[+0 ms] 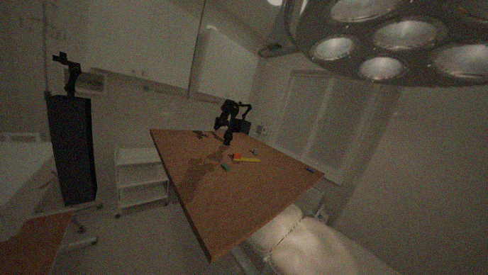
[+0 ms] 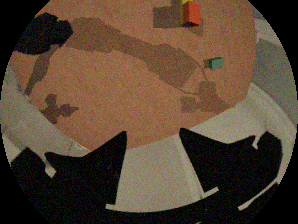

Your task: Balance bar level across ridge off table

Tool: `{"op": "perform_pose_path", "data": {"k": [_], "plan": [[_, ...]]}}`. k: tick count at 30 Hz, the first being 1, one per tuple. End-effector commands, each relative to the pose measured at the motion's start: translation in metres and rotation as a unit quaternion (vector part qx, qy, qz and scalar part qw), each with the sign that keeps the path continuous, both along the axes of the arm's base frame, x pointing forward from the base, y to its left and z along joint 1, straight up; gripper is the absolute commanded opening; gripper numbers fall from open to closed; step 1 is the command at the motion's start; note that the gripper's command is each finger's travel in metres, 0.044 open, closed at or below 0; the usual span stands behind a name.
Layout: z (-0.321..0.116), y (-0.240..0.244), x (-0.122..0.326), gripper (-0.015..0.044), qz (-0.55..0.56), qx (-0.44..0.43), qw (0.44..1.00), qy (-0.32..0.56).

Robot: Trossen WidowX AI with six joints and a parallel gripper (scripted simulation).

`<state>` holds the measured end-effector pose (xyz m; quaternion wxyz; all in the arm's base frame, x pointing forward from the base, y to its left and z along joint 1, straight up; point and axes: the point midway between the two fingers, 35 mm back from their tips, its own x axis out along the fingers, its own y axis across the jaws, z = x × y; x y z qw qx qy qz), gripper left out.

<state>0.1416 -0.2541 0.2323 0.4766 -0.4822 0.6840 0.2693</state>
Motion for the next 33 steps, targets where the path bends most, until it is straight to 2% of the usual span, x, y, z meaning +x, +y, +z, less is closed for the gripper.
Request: {"op": "perform_pose_path", "data": {"k": [1, 17, 33], "plan": [[-0.005, 0.005, 0.021, 0.0315, 0.006, 0.009, 1.0, -0.017], [-0.027, 0.046, 0.101, 0.0315, 0.036, 0.062, 0.996, -0.051], [-0.05, 0.112, 0.169, 0.0315, 0.048, 0.128, 0.989, -0.065]]}}
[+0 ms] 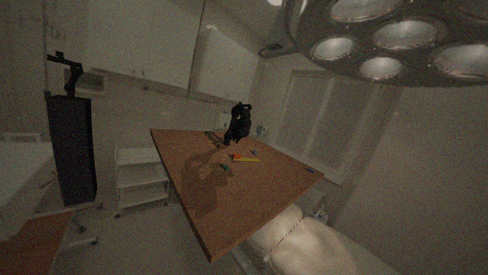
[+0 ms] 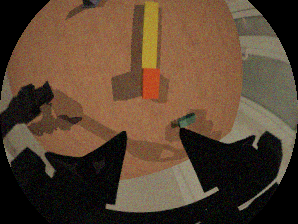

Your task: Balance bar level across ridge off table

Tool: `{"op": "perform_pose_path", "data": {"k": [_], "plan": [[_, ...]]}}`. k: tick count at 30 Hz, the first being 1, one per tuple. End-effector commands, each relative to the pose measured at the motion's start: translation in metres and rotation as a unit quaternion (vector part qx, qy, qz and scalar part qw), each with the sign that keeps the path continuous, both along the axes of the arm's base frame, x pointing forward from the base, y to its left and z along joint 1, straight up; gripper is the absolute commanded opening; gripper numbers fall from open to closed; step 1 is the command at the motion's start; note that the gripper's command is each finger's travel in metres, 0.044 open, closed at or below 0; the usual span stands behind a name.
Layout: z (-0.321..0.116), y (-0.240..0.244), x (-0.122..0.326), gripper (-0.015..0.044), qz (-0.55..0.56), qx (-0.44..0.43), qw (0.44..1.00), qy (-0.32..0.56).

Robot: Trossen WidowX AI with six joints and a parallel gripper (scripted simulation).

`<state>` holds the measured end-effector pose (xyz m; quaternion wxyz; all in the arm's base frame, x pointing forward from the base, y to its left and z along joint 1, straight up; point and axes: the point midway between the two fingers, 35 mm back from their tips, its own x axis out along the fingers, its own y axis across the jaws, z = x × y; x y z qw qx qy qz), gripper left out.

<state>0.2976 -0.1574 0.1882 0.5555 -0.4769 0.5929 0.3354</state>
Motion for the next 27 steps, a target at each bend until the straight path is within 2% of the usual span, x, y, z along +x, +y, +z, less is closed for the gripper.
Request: {"op": "perform_pose_path", "data": {"k": [1, 17, 23, 27], "plan": [[-0.007, 0.021, 0.016, 0.0315, -0.002, 0.023, 1.0, 0.0], [-0.033, 0.11, 0.063, 0.0315, -0.013, 0.093, 0.995, 0.016], [-0.037, 0.114, 0.065, 0.0315, -0.013, 0.096, 0.995, 0.017], [-0.057, 0.114, 0.068, 0.0315, -0.013, 0.096, 0.995, 0.017]]}}
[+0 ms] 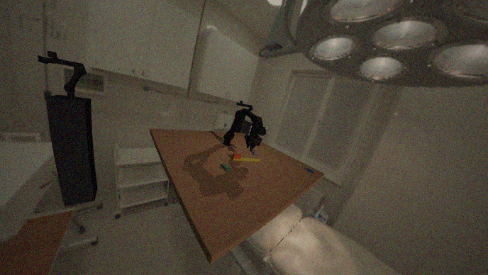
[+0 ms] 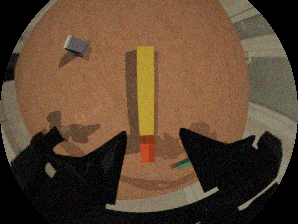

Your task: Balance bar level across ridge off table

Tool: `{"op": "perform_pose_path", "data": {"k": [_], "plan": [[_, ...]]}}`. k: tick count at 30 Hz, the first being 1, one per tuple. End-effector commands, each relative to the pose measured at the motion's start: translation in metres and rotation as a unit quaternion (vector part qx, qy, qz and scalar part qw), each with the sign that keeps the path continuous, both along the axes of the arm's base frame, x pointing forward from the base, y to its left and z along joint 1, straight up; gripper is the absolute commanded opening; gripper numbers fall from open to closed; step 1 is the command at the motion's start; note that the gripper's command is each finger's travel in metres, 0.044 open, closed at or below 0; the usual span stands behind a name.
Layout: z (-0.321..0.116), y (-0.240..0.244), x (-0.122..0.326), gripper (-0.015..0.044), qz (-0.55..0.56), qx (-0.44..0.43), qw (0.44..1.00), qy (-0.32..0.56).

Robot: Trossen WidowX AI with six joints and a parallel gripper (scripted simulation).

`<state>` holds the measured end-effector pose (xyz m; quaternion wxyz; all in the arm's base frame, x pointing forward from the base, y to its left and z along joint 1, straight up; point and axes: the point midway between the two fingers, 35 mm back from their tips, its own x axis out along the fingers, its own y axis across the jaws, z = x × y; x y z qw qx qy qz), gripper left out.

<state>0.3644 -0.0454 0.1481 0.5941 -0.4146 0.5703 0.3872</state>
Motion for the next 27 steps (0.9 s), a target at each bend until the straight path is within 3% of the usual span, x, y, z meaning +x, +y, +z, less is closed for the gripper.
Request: {"op": "perform_pose_path", "data": {"k": [1, 8, 27], "plan": [[-0.024, 0.002, 0.001, 0.0315, -0.002, 0.004, 1.0, 0.007], [-0.069, 0.002, 0.0, 0.0315, -0.002, 0.004, 1.0, 0.007], [-0.091, 0.002, 0.001, 0.0315, -0.002, 0.004, 1.0, 0.007]]}}
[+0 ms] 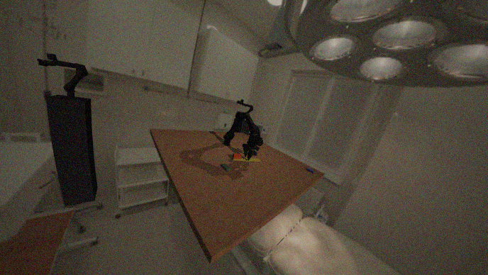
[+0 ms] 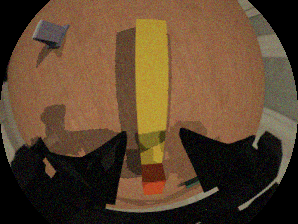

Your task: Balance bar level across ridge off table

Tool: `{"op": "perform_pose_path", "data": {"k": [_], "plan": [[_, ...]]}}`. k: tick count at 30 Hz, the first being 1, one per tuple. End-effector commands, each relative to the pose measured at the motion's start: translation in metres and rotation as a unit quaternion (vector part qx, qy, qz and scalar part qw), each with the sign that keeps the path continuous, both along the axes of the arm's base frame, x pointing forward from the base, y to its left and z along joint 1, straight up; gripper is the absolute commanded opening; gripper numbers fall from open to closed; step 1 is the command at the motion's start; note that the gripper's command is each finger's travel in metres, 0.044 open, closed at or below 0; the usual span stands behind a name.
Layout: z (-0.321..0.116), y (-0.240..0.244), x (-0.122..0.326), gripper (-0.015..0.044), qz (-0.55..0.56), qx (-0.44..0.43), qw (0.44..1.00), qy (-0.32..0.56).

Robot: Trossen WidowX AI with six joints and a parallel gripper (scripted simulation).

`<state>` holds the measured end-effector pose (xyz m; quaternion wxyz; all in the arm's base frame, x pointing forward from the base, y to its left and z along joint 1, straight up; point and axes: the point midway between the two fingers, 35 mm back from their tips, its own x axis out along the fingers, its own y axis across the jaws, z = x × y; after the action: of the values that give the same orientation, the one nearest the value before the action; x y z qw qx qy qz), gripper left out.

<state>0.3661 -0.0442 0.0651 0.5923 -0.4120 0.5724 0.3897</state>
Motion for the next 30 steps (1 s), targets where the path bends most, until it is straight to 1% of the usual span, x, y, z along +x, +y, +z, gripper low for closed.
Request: {"op": "perform_pose_path", "data": {"k": [1, 19, 26, 30], "plan": [[-0.0094, 0.0009, -0.0006, 0.0315, -0.002, 0.003, 1.0, 0.003], [-0.0134, 0.0009, -0.0007, 0.0315, -0.002, 0.003, 1.0, 0.003], [-0.0128, 0.0001, -0.0011, 0.0131, 0.0, 0.0, 1.0, 0.004], [-0.0128, 0.0001, -0.0011, 0.0105, 0.0, 0.0, 1.0, 0.004]]}}
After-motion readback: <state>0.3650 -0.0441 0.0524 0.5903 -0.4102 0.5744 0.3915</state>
